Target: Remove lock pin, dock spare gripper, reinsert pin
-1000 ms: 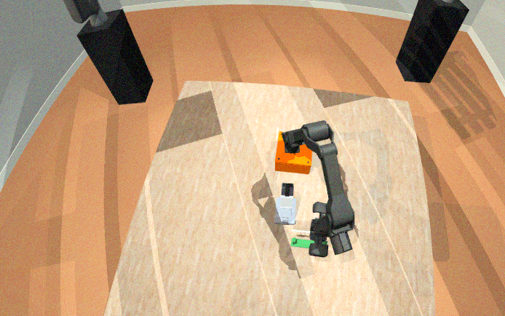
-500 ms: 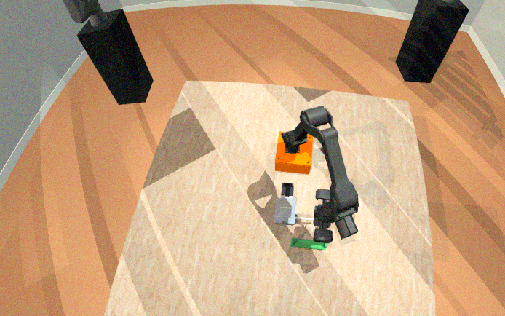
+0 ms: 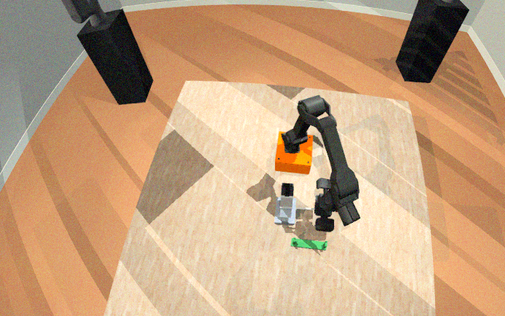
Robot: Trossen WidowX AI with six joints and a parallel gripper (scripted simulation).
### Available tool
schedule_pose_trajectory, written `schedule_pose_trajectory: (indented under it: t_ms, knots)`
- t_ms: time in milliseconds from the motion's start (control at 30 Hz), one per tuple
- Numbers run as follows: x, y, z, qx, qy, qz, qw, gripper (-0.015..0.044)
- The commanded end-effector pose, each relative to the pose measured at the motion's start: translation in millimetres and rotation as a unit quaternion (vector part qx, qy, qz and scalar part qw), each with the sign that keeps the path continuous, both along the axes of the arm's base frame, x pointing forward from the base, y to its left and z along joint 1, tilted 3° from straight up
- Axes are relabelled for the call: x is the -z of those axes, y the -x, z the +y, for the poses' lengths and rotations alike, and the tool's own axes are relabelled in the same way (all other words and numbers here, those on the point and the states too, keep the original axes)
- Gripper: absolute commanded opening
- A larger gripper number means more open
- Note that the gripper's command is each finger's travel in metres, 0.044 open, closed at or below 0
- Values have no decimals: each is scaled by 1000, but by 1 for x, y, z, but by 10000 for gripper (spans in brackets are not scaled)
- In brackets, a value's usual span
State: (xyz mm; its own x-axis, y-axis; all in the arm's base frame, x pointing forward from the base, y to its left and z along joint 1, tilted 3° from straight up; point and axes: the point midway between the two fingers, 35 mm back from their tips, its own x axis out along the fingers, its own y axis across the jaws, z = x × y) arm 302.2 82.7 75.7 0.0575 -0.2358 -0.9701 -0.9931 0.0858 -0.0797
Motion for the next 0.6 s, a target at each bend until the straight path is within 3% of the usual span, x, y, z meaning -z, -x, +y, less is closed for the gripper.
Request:
schedule_pose_trajectory:
  t_ms: [0, 233, 567]
  knots:
    - [10, 2, 1, 2, -1, 1, 1000, 0]
    - [47, 0, 2, 0, -2, 3, 1000, 0]
    - [50, 2, -3, 0, -3, 2, 1000, 0]
